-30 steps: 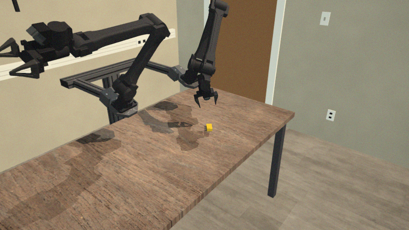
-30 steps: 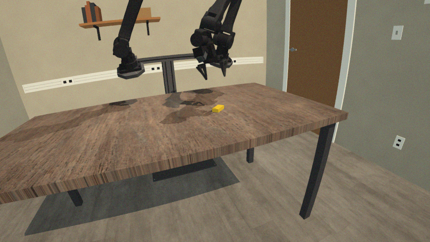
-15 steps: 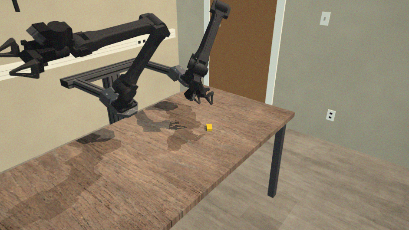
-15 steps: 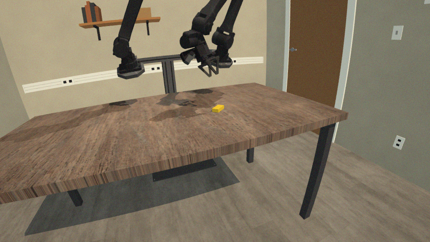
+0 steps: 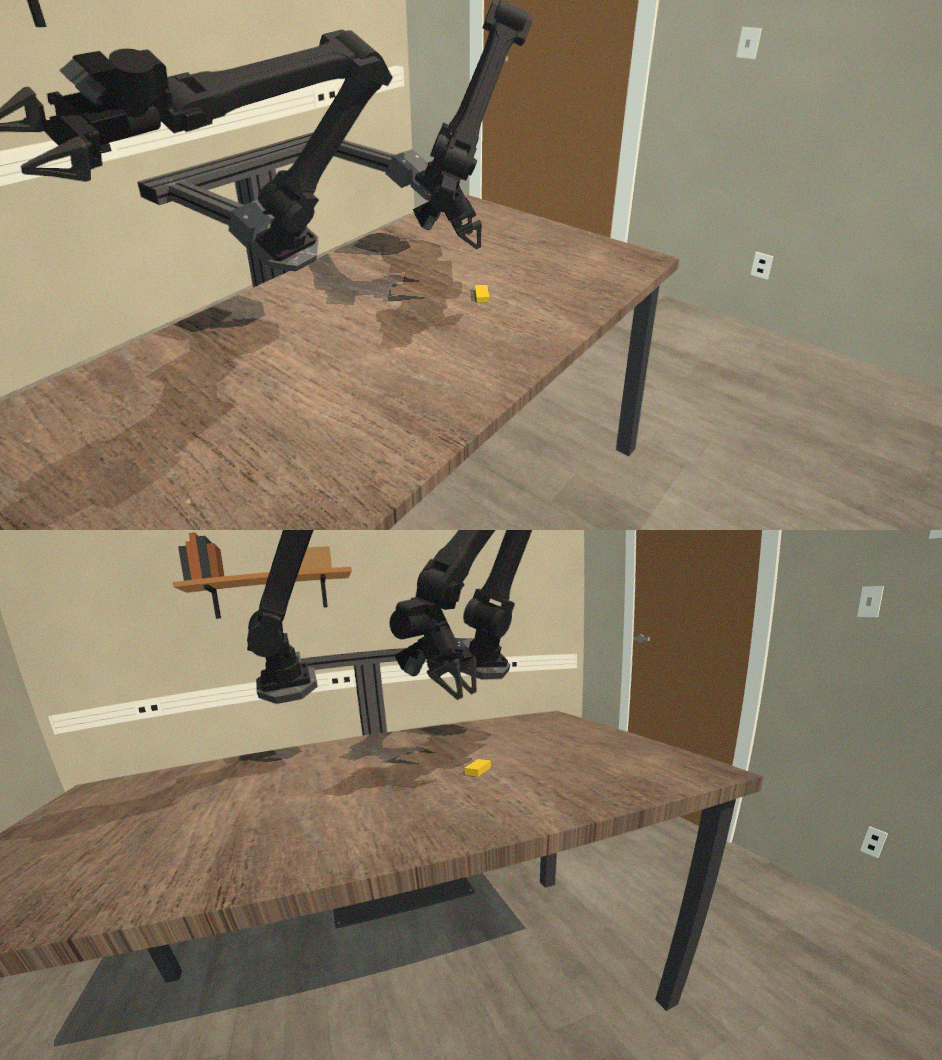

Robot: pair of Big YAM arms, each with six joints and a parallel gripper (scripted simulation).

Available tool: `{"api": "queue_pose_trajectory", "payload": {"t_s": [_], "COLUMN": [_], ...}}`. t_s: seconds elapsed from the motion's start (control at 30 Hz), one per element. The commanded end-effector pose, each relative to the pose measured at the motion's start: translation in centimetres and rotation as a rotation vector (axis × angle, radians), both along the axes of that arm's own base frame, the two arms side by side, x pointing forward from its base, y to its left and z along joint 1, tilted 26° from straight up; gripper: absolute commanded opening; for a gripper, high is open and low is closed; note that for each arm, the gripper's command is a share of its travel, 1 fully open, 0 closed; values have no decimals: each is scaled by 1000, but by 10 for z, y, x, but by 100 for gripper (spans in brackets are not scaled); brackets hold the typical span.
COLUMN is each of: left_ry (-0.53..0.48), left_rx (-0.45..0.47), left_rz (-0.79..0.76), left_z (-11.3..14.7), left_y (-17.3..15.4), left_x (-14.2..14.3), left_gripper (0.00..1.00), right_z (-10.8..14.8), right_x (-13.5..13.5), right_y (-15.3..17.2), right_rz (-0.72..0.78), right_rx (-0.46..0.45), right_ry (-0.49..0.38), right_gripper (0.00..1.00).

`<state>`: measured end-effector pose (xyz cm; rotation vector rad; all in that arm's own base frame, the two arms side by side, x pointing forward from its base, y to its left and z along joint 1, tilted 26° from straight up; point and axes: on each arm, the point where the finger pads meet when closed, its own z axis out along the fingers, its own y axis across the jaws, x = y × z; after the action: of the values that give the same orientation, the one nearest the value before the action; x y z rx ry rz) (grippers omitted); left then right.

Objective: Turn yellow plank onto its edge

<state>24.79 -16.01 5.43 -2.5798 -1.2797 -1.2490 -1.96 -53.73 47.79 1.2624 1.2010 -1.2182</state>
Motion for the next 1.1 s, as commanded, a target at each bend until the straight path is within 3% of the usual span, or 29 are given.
{"api": "queue_pose_trajectory", "payload": {"t_s": [0.0, 0.1, 0.47, 0.73, 1.07], "left_ry": [47, 47, 66, 58, 57], "left_rx": [48, 48, 71, 63, 66], "left_rz": [-145, -146, -146, -146, -162], "left_z": [6, 3, -68, -88, -86], "left_y": [-6, -6, 2, -1, -6], "left_x": [4, 6, 35, 49, 47], "left_gripper": [100, 100, 100, 100, 100], "right_z": [38, 38, 38, 38, 38], "right_x": [-6, -6, -6, -6, -6], "right_y": [4, 4, 4, 4, 4], "right_rz": [-7, -7, -7, -7, -7], "right_rx": [-55, -55, -55, -55, -55], "right_ry": [13, 13, 13, 13, 13], "right_gripper": [100, 100, 100, 100, 100]}}
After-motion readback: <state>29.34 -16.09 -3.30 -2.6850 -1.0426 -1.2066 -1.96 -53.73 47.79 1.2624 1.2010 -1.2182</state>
